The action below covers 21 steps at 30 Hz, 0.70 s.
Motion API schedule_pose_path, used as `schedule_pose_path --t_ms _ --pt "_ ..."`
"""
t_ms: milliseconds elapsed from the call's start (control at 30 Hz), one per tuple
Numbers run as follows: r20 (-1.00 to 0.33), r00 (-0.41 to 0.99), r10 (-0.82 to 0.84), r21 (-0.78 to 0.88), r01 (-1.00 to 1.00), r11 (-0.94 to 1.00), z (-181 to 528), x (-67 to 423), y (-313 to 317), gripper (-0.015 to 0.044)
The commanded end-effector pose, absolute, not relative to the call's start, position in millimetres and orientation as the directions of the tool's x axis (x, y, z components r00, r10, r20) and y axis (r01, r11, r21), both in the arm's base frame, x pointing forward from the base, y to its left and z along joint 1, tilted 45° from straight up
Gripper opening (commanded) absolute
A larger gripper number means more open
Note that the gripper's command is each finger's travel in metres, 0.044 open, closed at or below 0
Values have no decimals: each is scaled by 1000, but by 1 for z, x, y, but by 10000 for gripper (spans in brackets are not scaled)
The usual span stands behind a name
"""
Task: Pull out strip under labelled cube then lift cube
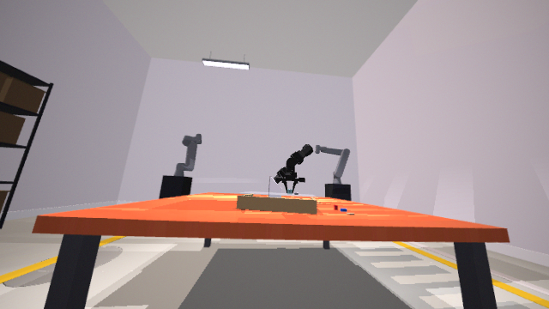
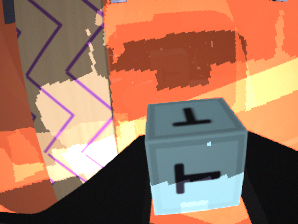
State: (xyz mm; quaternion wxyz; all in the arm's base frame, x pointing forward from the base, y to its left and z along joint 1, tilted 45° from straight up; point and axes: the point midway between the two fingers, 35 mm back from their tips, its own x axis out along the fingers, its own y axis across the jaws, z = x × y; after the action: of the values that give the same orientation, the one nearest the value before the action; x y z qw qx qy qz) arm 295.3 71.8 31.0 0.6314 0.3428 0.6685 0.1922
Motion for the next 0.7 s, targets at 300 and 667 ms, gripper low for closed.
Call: schedule_pose_path --t_ms 300,667 --pt "-714 45 699 691 209 692 56 294 48 0" --pt "-714 45 699 691 209 692 56 294 48 0"
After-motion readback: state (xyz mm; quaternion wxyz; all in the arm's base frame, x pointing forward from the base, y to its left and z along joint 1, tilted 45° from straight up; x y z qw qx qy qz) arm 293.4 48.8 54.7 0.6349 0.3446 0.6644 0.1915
